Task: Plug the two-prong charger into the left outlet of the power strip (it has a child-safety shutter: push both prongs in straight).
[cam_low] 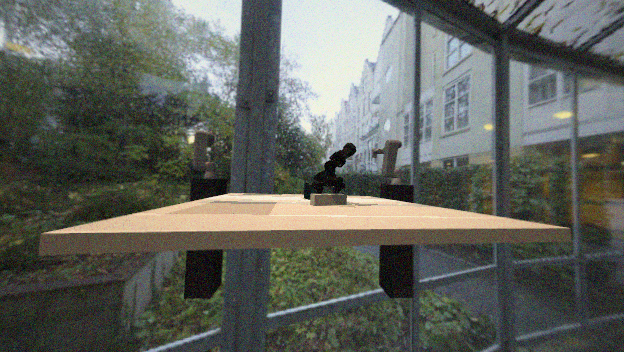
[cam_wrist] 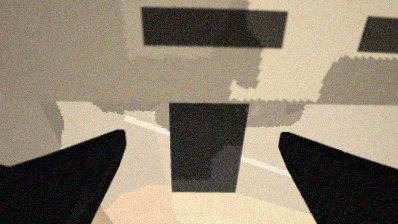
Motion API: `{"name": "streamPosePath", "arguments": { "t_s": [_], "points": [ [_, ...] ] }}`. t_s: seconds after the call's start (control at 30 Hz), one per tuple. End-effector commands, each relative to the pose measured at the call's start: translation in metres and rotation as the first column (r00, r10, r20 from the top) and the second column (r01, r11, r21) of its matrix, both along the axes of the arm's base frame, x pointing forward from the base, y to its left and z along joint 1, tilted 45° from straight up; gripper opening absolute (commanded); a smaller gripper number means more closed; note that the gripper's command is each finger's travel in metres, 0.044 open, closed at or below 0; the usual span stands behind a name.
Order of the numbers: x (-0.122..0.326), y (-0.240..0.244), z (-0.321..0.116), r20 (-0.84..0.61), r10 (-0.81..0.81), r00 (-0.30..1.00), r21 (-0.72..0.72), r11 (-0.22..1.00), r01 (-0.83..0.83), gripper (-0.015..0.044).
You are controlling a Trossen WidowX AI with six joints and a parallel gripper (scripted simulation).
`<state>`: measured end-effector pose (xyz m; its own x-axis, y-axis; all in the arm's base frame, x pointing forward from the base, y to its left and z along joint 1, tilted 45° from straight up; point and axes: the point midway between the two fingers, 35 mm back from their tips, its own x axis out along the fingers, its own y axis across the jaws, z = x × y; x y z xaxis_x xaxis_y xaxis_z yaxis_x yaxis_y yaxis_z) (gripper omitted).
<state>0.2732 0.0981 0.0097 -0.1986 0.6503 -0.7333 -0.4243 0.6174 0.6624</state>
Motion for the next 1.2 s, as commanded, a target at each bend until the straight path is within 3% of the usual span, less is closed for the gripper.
{"name": "streamPosePath", "arguments": {
  "t_s": [0.0, 1.17],
  "points": [
    [-0.003, -0.001, -0.001, 0.001, 0.002, 1.0, 0.005, 1.0, -0.002, 0.044],
    [-0.044, -0.02, -0.011, -0.001, 0.002, 1.0, 0.003, 1.0, -0.002, 0.044]
  ]
}}
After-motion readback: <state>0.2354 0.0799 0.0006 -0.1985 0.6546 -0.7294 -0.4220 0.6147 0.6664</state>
